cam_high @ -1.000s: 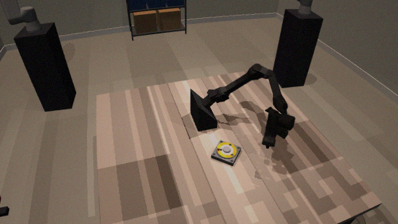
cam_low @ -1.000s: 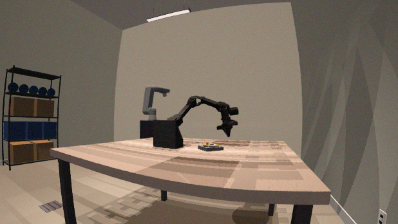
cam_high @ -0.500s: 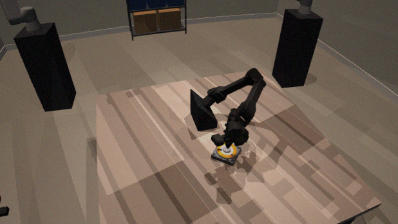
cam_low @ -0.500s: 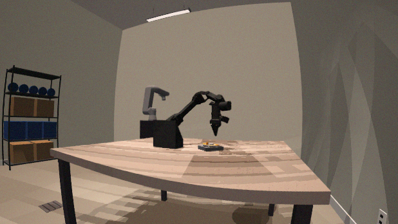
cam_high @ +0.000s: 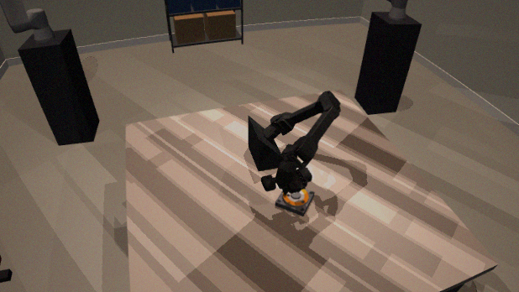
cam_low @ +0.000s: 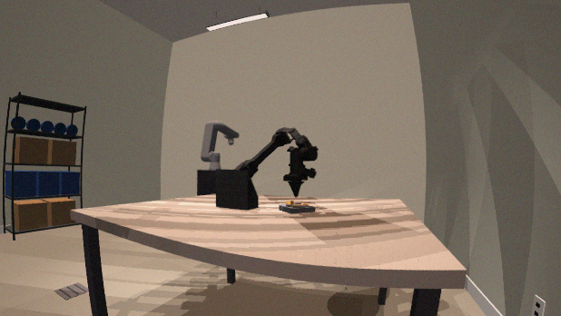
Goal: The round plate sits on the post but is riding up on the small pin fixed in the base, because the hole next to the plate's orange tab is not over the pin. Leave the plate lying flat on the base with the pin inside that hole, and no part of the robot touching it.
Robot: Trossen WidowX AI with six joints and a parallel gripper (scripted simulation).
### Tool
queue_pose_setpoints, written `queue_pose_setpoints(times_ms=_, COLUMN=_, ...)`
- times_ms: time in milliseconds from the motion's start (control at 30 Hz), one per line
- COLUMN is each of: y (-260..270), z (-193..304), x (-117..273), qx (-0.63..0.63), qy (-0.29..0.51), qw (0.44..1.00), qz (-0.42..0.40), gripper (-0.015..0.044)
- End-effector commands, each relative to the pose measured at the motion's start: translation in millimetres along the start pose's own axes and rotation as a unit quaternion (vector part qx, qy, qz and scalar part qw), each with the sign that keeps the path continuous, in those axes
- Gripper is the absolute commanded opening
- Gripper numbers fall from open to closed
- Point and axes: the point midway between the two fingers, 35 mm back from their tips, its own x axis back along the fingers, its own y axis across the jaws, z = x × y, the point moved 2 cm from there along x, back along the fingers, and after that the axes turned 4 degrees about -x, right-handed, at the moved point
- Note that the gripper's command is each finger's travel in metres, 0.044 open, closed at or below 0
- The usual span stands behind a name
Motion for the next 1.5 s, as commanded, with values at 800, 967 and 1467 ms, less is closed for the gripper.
queue_pose_setpoints(times_ms=800, y=1.1, z=24.6, x=-25.6, qx=-0.006, qy=0.007, qw=1.0, qz=-0.006, gripper=0.0)
queue_pose_setpoints(times_ms=967, y=1.7, z=27.8, x=-26.0, qx=-0.006, qy=0.007, qw=1.0, qz=-0.006, gripper=0.0)
queue_pose_setpoints(times_ms=1467, y=4.1, z=35.0, x=-26.1, qx=-0.006, qy=0.008, qw=1.0, qz=-0.006, gripper=0.0)
